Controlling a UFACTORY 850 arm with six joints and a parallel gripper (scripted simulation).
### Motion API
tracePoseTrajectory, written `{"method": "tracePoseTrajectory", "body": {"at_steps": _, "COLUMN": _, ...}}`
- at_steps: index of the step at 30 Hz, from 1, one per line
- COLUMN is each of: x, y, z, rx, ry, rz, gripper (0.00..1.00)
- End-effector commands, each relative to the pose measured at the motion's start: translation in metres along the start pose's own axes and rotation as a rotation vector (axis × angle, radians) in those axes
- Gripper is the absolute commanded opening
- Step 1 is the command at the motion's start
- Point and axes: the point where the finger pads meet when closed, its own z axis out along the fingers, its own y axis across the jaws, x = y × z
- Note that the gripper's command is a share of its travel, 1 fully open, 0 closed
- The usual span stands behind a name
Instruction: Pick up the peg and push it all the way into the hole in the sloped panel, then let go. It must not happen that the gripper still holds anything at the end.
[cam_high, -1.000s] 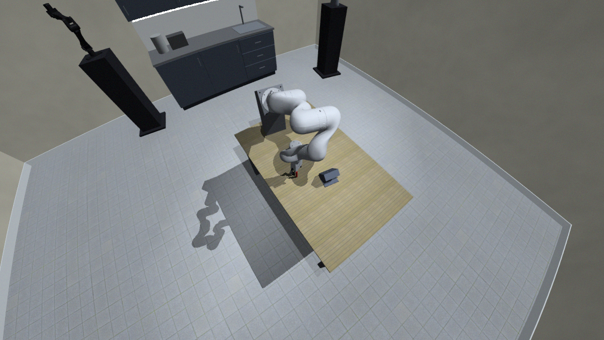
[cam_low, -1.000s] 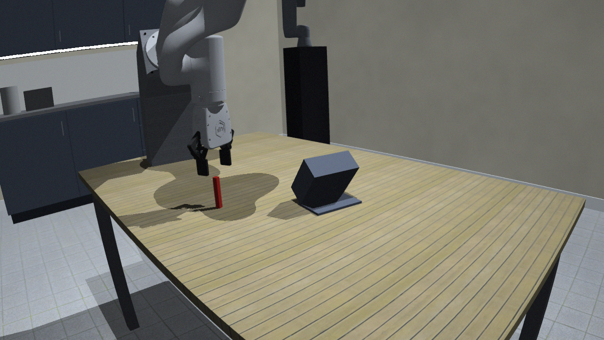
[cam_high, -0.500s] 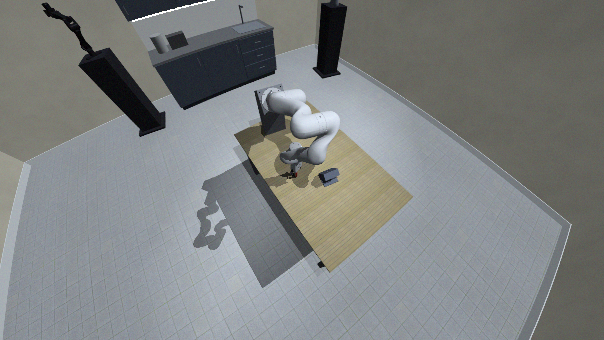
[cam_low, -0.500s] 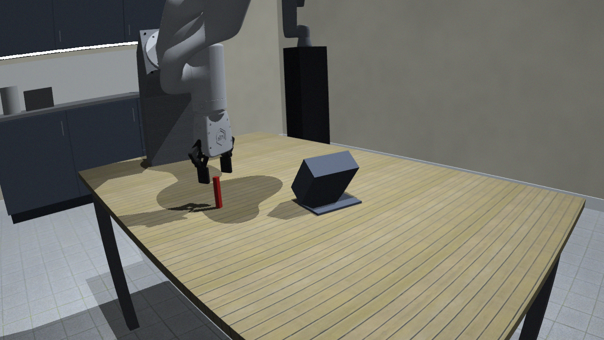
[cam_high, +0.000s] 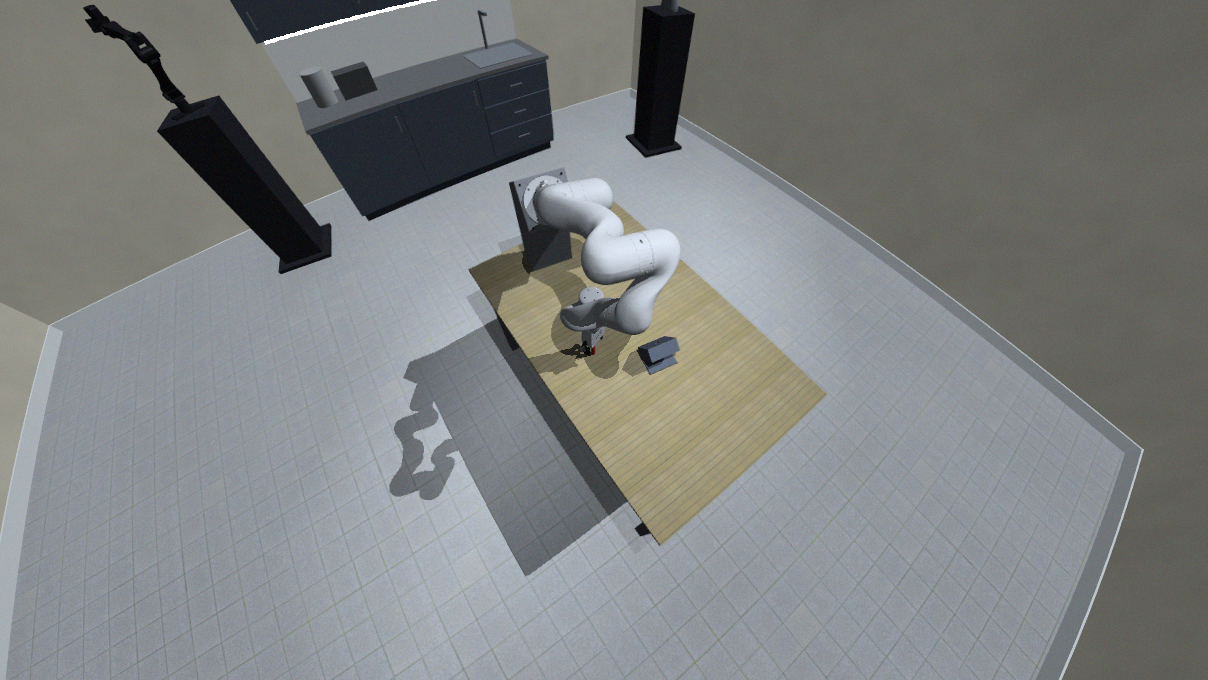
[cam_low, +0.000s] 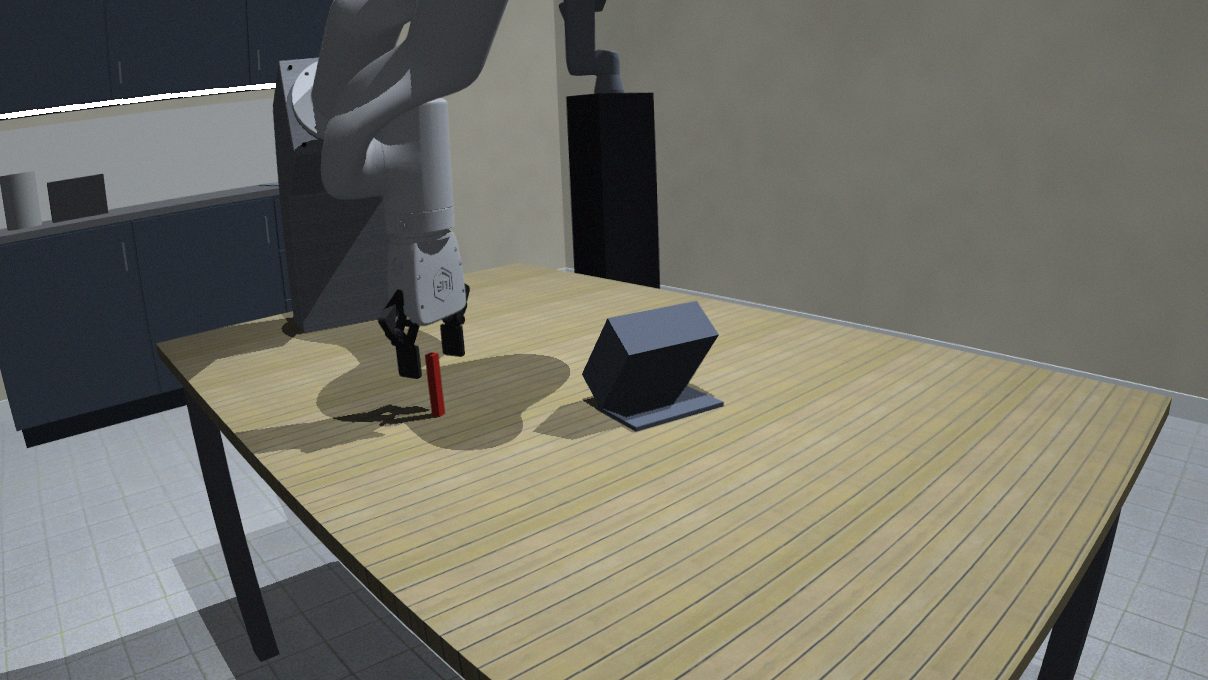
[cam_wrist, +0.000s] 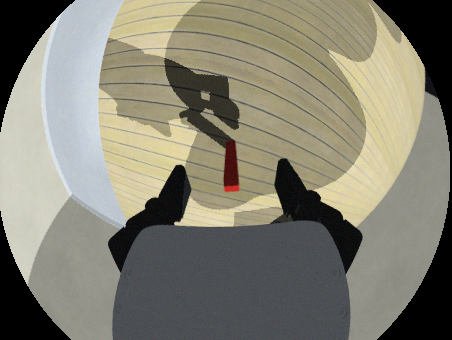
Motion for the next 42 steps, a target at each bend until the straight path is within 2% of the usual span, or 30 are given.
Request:
{"method": "tracePoseTrajectory", "body": {"at_steps": 1, "x": 0.000, "y": 0.000, "z": -0.001, "rx": 0.000, "ry": 0.000, "rz": 0.000, "gripper": 0.85}}
{"method": "tracePoseTrajectory", "body": {"at_steps": 2, "x": 0.000, "y": 0.000, "z": -0.001, "rx": 0.000, "ry": 0.000, "rz": 0.000, "gripper": 0.77}}
{"method": "tracePoseTrajectory", "body": {"at_steps": 4, "x": 0.000, "y": 0.000, "z": -0.001, "rx": 0.000, "ry": 0.000, "rz": 0.000, "gripper": 0.77}}
{"method": "tracePoseTrajectory", "body": {"at_steps": 14, "x": 0.000, "y": 0.000, "z": -0.001, "rx": 0.000, "ry": 0.000, "rz": 0.000, "gripper": 0.02}}
{"method": "tracePoseTrajectory", "body": {"at_steps": 21, "x": 0.000, "y": 0.000, "z": -0.005, "rx": 0.000, "ry": 0.000, "rz": 0.000, "gripper": 0.00}}
{"method": "tracePoseTrajectory", "body": {"at_steps": 31, "x": -0.001, "y": -0.001, "z": -0.056, "rx": 0.000, "ry": 0.000, "rz": 0.000, "gripper": 0.00}}
{"method": "tracePoseTrajectory", "body": {"at_steps": 36, "x": -0.001, "y": -0.001, "z": -0.072, "rx": 0.000, "ry": 0.000, "rz": 0.000, "gripper": 0.00}}
{"method": "tracePoseTrajectory", "body": {"at_steps": 42, "x": -0.002, "y": 0.000, "z": -0.071, "rx": 0.002, "ry": -0.005, "rz": 0.005, "gripper": 0.00}}
